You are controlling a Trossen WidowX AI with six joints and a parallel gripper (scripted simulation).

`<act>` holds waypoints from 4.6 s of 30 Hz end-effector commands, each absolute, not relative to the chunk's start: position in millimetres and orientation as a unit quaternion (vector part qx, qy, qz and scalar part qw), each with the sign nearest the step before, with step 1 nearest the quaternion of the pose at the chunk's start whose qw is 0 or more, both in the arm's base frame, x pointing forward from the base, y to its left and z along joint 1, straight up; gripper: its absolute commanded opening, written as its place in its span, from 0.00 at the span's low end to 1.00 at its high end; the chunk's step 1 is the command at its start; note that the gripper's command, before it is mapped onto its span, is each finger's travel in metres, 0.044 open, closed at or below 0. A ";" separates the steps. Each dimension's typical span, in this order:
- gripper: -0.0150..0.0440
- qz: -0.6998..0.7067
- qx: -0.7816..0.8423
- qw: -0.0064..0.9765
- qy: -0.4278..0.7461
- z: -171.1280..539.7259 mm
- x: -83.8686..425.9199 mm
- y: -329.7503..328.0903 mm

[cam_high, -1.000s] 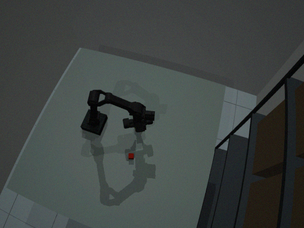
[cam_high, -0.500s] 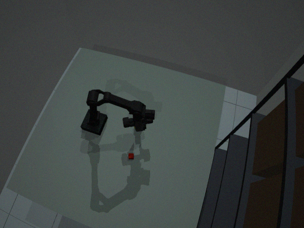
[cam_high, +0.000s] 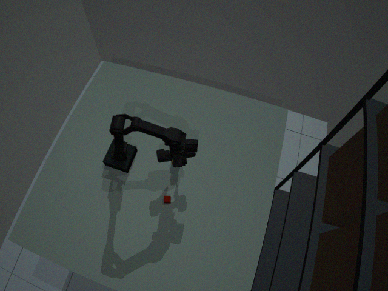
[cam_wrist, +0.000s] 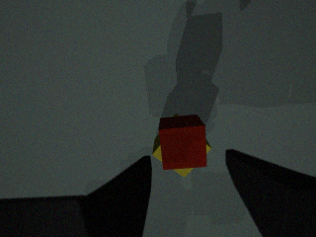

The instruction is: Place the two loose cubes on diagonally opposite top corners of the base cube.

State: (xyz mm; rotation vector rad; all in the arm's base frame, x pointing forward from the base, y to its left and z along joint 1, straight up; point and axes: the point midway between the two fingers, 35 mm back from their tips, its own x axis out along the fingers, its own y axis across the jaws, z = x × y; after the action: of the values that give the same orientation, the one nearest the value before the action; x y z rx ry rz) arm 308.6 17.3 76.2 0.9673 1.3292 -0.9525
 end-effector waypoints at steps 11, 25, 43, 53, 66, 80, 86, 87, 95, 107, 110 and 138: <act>0.70 -0.448 0.436 0.564 0.539 93.0 313.0 -84.2; 0.70 -0.462 0.461 0.547 0.524 115.9 290.4 -180.6; 0.70 -0.463 0.461 0.547 0.523 53.5 290.7 -184.4; 0.70 -0.463 0.461 0.547 0.524 36.8 291.2 -184.8; 0.70 -0.463 0.461 0.547 0.524 15.5 291.8 -185.3; 0.43 -0.463 0.461 0.547 0.524 6.6 291.6 -185.3; 0.43 -0.463 0.461 0.547 0.524 14.1 292.6 -185.9; 0.43 -0.463 0.461 0.547 0.523 17.1 293.0 -186.1; 0.43 -0.463 0.461 0.547 0.523 41.8 294.7 -187.0; 0.43 -0.463 0.461 0.547 0.523 79.7 293.8 -186.2; 0.43 -0.463 0.461 0.547 0.523 89.3 292.9 -185.6; 0.43 -0.452 0.454 0.554 0.532 115.1 304.5 -138.0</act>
State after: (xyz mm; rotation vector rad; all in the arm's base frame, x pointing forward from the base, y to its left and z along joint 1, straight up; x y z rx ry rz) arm 301.4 -151.3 114.7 1.0724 1.2544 -1.0775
